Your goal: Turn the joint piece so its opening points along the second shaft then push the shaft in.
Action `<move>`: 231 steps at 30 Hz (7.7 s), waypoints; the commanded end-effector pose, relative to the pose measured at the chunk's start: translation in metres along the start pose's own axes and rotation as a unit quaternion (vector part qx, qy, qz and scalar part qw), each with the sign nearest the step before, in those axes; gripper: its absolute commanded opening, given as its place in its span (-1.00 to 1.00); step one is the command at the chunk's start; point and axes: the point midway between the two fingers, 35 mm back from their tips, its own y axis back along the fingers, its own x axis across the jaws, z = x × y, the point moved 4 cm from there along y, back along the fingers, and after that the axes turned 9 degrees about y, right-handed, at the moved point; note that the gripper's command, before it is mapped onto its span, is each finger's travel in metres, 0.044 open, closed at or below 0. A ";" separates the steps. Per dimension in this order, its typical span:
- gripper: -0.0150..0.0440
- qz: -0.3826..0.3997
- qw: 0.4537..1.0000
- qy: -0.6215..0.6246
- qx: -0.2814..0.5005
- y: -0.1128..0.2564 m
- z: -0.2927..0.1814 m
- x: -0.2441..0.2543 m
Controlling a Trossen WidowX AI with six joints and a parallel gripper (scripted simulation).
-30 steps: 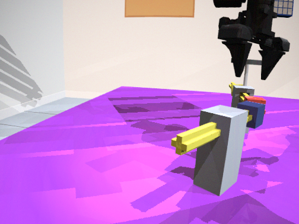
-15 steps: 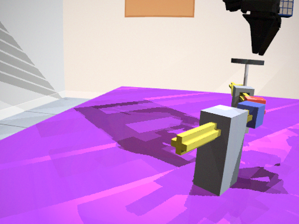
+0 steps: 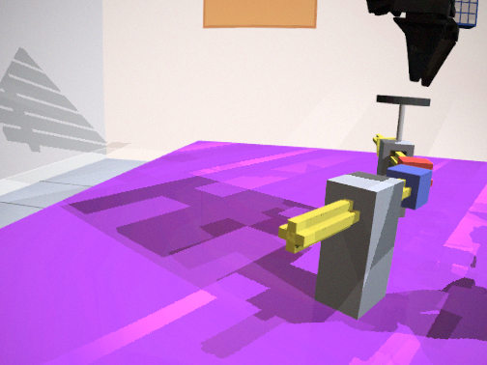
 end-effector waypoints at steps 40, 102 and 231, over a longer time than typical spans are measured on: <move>1.00 0.092 0.823 -0.542 0.140 -0.057 0.023 -0.096; 1.00 -0.010 0.981 0.191 0.032 -0.050 0.078 -0.306; -0.49 -0.036 0.836 -0.547 0.024 -0.150 0.074 -0.313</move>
